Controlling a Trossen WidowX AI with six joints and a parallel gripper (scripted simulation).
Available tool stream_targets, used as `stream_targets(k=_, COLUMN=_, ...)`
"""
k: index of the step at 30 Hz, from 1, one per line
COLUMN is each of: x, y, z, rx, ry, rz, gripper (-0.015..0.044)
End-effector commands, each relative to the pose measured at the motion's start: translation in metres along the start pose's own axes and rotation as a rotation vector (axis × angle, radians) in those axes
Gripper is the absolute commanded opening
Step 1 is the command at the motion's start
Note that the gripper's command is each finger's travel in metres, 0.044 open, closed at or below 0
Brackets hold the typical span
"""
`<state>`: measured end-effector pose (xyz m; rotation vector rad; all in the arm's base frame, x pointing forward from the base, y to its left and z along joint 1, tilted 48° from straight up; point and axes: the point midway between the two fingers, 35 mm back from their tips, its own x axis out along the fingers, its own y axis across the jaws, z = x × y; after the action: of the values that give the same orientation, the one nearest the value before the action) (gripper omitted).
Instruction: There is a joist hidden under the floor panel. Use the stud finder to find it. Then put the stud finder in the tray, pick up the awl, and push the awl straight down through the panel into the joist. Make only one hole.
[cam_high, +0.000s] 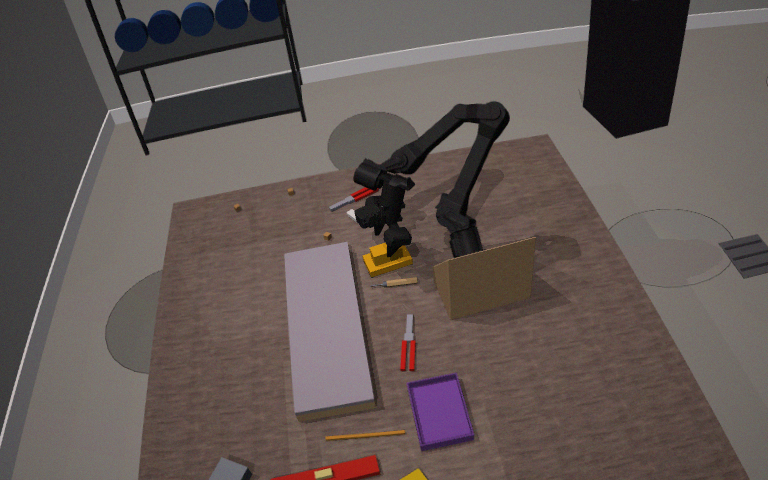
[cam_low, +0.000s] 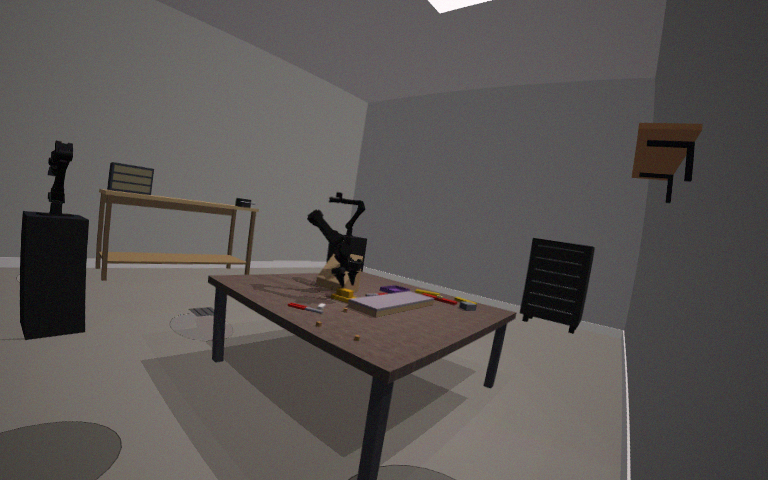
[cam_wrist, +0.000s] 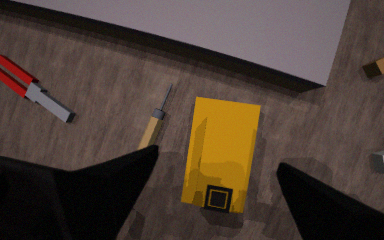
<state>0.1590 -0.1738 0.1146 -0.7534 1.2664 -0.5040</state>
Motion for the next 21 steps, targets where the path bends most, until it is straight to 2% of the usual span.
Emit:
stream_targets(k=1, x=0.000, y=-0.001, z=-0.003, rx=0.018, ry=0.009, rz=-0.013, gripper=0.0440)
stream_targets(k=12, x=0.002, y=-0.008, z=0.000, rx=0.018, ry=0.009, rz=-0.014, gripper=0.0440)
stream_targets(k=21, x=0.017, y=-0.008, z=-0.003, rx=0.019, ry=0.010, rz=-0.012, gripper=0.0440)
